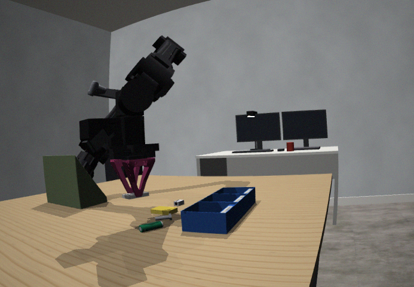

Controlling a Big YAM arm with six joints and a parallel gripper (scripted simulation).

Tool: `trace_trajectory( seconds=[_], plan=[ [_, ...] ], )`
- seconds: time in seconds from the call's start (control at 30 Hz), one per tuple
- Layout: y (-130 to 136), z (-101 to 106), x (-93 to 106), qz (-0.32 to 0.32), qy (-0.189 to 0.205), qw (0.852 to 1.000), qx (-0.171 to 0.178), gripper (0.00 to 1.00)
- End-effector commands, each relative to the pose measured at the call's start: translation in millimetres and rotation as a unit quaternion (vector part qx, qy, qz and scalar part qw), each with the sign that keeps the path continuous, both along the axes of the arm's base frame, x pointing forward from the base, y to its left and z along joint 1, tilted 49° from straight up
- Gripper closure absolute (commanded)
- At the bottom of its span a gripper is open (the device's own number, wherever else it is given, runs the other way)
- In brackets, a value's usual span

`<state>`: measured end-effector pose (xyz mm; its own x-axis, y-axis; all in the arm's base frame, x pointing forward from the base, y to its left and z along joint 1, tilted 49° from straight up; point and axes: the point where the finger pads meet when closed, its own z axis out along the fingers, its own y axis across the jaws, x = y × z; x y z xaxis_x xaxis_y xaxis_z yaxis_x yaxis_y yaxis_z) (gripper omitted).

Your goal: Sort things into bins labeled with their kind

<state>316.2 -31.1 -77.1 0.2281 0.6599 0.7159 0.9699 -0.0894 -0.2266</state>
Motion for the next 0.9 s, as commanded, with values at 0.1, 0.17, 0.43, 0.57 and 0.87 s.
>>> trace_trajectory(
  seconds=[0.1,0.17,0.43,0.57,0.87],
  plan=[
    [-11,11,3.3,-0.008,-0.011,1.0,-0.005,0.79],
    [-11,11,3.4,-0.008,-0.011,1.0,-0.005,0.79],
    [-11,10,2.9,-0.008,-0.01,1.0,-0.004,0.79],
    [0,20,44.8,0.001,-0.021,1.0,-0.011,0.79],
    [17,21,78.1,0.058,-0.071,0.996,0.003,0.79]
  ],
)
